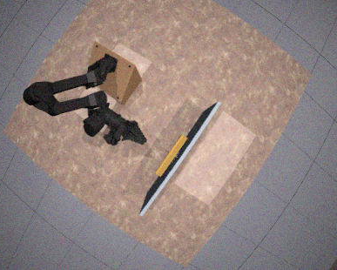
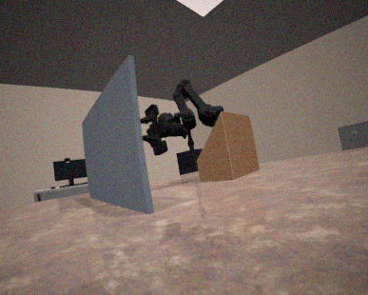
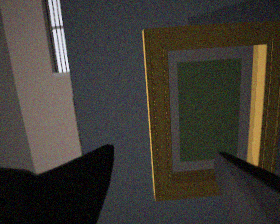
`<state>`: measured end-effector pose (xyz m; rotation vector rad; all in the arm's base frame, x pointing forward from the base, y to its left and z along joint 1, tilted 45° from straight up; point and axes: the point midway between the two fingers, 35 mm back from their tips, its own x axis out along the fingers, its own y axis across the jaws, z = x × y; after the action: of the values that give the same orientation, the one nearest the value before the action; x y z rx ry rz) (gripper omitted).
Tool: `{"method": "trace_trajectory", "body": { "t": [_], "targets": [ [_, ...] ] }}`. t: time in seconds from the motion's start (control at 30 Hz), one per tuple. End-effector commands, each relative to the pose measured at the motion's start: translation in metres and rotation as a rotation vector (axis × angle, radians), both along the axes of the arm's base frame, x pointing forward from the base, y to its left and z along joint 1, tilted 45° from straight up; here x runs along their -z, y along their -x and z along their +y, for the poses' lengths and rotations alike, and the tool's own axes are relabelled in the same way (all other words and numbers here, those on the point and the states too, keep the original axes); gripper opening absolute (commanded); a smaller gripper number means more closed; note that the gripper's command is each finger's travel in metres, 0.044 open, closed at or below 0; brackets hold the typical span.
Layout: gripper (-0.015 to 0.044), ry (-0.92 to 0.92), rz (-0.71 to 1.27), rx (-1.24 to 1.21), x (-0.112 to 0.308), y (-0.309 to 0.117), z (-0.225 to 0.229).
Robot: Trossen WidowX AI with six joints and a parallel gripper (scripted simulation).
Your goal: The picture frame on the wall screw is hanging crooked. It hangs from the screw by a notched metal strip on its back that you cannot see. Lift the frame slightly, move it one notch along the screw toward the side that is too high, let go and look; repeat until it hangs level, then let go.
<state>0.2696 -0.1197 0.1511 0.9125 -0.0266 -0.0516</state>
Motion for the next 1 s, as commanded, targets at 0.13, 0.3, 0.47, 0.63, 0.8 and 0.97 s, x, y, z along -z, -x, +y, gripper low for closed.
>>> {"method": "trace_trajectory", "body": {
  "t": [0.13,0.3,0.47,0.63,0.8,0.97],
  "targets": [
    [0.026,-0.023,0.0,0.001,-0.015,0.031,0.007],
    [0.026,-0.038,0.001,0.001,-0.019,0.051,0.015],
    [0.026,-0.054,0.002,0.0,-0.018,0.068,0.026],
    [0.026,-0.048,-0.001,0.001,-0.02,0.072,0.028],
    [0.026,-0.06,0.002,0.001,-0.016,0.075,0.031],
    [0.026,-0.06,0.002,0.001,-0.016,0.075,0.031]
  ]
}}
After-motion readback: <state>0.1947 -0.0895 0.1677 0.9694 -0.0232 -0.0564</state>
